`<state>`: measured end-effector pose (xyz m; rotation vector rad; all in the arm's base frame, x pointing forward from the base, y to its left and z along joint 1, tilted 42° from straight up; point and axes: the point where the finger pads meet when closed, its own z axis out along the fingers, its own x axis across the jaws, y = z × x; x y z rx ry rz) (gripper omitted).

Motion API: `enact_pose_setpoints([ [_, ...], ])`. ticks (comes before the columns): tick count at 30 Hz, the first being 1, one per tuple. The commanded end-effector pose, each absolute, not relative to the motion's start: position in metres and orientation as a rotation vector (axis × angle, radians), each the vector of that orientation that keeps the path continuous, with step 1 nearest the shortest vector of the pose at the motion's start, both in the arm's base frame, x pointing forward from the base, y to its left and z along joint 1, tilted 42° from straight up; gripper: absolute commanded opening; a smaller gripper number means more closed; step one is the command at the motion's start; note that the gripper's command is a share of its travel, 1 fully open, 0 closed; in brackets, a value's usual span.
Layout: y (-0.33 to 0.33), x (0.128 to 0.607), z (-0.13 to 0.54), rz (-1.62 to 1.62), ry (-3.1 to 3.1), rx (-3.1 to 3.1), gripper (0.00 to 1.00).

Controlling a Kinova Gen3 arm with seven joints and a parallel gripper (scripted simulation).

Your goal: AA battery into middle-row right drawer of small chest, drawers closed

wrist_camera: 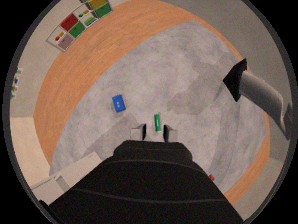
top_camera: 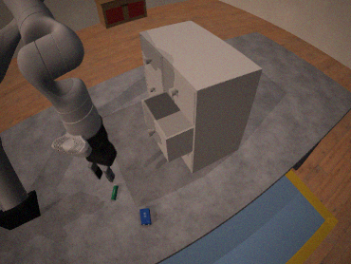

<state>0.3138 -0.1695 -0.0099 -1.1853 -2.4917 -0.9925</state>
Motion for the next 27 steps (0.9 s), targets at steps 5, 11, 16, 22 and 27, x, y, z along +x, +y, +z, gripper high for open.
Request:
enact_pose_setpoints([
  [5,-0.155,0.312,-0.023,-1.012,-2.542,-1.095,0.67],
  [11,-0.147,0.312,-0.032,-1.025,-2.59,-1.019,0.67],
  [16,-0.146,0.312,-0.033,-1.027,-2.598,-1.005,0.67],
  [22,-0.146,0.312,-0.033,-1.027,-2.598,-1.005,0.61],
  [27,-0.146,0.312,-0.033,-1.027,-2.598,-1.005,0.61],
])
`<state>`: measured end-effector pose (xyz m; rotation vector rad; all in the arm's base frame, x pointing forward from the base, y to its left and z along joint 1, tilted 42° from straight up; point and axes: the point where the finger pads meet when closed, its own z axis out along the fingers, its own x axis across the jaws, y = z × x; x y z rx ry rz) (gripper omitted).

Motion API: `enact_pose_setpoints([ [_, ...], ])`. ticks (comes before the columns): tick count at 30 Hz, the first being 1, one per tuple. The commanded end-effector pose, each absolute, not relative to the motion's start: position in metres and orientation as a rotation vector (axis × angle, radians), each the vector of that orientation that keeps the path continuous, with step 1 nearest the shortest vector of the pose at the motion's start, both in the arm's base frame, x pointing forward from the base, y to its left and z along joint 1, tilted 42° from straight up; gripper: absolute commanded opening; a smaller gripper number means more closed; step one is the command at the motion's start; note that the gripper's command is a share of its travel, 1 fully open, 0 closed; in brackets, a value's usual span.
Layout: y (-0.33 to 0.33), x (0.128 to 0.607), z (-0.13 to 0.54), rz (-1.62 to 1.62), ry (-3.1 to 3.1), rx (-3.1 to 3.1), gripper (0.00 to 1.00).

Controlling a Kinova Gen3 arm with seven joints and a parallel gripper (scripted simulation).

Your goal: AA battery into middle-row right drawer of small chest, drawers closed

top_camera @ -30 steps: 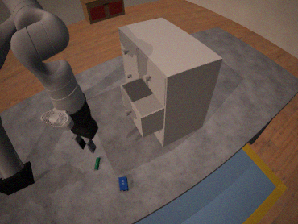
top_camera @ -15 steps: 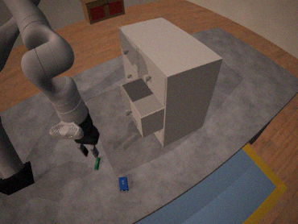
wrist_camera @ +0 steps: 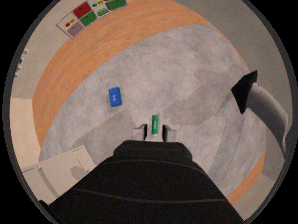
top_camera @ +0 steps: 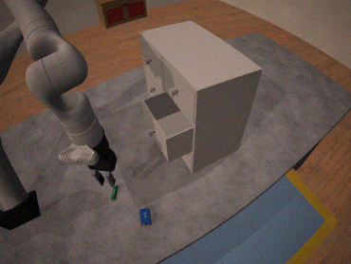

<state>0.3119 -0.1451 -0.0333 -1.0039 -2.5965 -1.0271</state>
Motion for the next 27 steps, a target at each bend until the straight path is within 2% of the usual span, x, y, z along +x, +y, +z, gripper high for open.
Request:
enact_pose_setpoints([
  [1,-0.146,0.312,-0.033,-1.027,-2.598,-1.005,0.61],
  [27,-0.136,0.313,-0.045,-1.027,-2.599,-1.005,0.61],
])
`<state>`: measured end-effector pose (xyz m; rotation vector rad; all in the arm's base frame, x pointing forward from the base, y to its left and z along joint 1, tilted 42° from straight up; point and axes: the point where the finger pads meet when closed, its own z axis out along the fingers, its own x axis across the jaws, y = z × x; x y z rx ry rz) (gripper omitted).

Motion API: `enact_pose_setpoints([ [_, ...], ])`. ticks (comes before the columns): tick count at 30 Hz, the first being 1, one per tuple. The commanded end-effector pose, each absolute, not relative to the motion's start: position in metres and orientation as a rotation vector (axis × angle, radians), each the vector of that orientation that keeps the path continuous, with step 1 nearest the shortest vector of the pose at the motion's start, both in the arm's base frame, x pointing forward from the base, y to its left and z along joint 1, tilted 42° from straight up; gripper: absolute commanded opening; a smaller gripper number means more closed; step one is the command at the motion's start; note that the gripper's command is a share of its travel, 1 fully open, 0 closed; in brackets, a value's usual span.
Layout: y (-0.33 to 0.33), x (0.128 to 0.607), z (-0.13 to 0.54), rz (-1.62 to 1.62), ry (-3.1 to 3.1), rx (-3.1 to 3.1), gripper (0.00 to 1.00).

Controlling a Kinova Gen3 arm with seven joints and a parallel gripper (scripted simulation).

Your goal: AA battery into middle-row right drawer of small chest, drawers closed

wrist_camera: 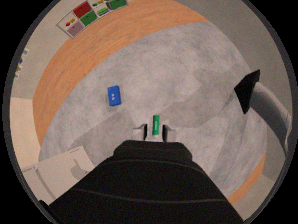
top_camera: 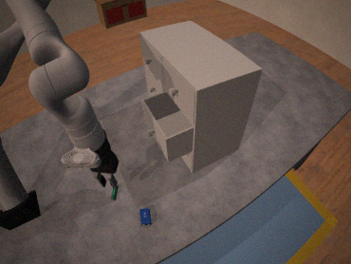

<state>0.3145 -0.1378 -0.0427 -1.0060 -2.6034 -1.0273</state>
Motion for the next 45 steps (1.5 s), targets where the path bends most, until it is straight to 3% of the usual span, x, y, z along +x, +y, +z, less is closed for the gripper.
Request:
enact_pose_setpoints([
  [1,-0.136,0.313,-0.045,-1.027,-2.599,-1.005,0.61],
  [45,-0.111,0.316,-0.073,-1.027,-2.598,-1.005,0.61],
])
